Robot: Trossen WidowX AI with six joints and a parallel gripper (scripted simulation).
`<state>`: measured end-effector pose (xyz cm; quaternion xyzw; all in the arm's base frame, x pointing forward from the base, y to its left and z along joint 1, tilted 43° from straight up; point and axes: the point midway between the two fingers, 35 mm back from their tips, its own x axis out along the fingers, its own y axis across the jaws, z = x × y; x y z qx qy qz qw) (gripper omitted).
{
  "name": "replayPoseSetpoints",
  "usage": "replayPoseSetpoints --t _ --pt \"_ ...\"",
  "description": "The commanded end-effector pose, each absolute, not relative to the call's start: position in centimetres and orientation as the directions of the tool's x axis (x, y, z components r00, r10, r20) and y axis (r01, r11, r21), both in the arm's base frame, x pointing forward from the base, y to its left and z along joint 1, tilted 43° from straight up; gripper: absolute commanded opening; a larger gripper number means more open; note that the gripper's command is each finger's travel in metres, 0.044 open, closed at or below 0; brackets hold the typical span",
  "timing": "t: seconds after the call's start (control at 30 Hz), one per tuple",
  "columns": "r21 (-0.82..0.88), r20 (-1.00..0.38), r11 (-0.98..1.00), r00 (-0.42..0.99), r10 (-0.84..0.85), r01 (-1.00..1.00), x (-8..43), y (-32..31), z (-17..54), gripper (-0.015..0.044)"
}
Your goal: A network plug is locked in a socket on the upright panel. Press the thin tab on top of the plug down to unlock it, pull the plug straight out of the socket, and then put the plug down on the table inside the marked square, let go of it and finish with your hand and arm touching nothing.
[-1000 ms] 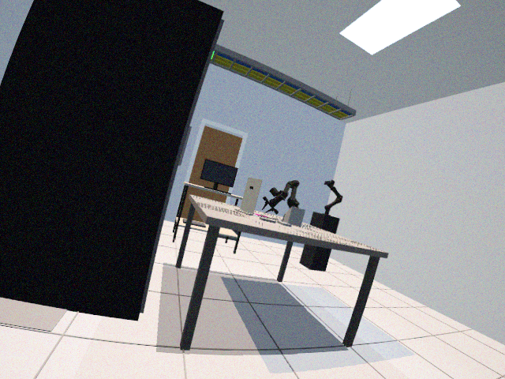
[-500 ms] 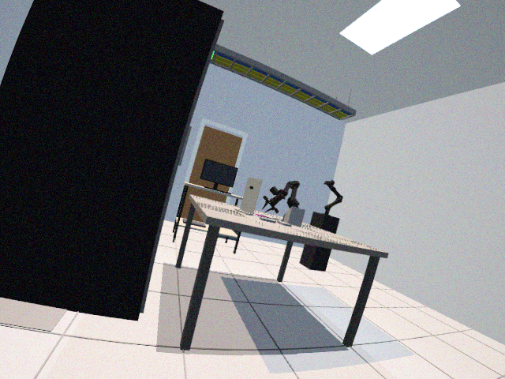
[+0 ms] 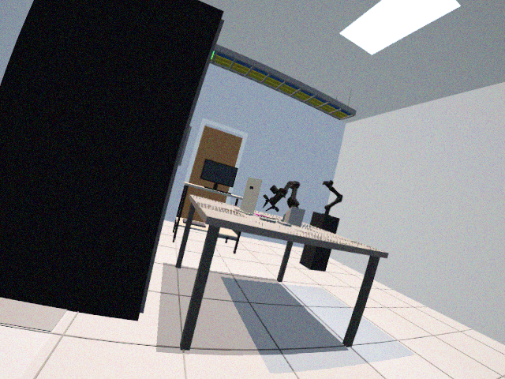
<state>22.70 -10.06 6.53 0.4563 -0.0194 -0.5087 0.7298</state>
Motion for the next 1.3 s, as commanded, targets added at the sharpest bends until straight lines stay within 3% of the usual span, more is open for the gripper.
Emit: replayPoseSetpoints --t 0.0,1.27 --pt "0.688 -0.436 0.060 0.478 -0.762 0.723 22.7 -9.8 6.8 0.0156" --pt "0.685 -0.437 0.059 0.474 -0.764 0.726 22.5 -7.4 9.1 0.0156"
